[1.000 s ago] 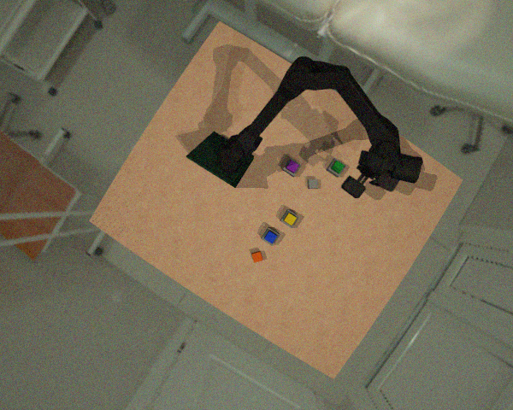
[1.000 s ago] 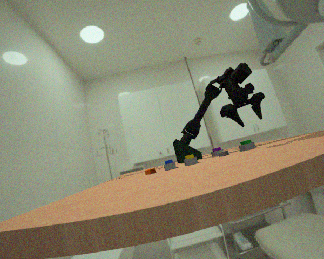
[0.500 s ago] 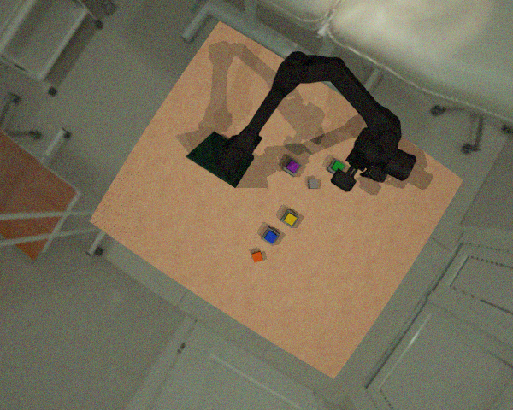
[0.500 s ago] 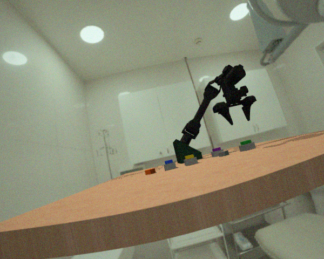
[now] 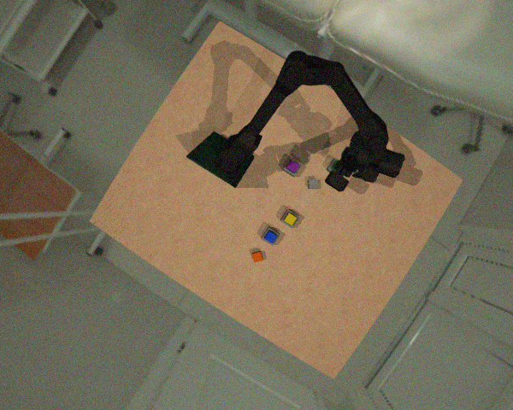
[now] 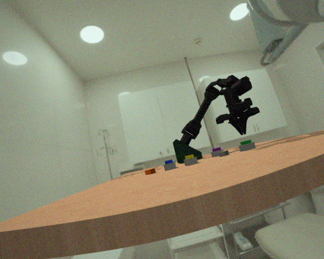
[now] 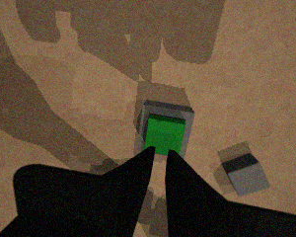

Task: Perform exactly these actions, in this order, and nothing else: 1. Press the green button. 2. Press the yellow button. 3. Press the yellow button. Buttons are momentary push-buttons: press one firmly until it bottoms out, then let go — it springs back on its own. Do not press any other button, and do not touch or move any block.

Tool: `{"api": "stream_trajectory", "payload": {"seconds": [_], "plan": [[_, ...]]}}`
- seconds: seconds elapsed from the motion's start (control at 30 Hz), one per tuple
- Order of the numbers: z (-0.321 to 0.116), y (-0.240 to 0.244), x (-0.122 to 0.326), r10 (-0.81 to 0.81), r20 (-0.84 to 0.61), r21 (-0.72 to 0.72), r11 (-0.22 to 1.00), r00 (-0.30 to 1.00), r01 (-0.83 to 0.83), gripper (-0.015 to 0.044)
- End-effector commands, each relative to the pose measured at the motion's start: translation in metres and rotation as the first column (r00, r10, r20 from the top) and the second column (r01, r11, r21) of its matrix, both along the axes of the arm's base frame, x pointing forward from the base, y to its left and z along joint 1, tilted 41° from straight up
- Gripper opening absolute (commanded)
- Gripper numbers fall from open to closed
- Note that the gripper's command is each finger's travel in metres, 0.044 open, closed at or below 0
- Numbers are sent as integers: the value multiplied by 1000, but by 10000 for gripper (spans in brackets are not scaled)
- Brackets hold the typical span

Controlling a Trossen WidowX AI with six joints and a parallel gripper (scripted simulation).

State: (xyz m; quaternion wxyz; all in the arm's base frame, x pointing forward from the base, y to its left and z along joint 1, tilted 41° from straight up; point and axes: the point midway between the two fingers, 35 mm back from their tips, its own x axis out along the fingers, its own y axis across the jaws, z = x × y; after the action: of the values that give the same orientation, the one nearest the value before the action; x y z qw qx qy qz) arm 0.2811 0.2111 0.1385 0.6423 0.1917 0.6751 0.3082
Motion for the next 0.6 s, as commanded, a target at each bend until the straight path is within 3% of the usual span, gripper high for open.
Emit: {"api": "stream_trajectory", "payload": {"seconds": [0.0, 0.57], "plan": [[-2, 0, 0, -4, -2, -5, 1000, 1000, 4, 20], [-15, 11, -1, -4, -2, -4, 1000, 1000, 4, 20]]}}
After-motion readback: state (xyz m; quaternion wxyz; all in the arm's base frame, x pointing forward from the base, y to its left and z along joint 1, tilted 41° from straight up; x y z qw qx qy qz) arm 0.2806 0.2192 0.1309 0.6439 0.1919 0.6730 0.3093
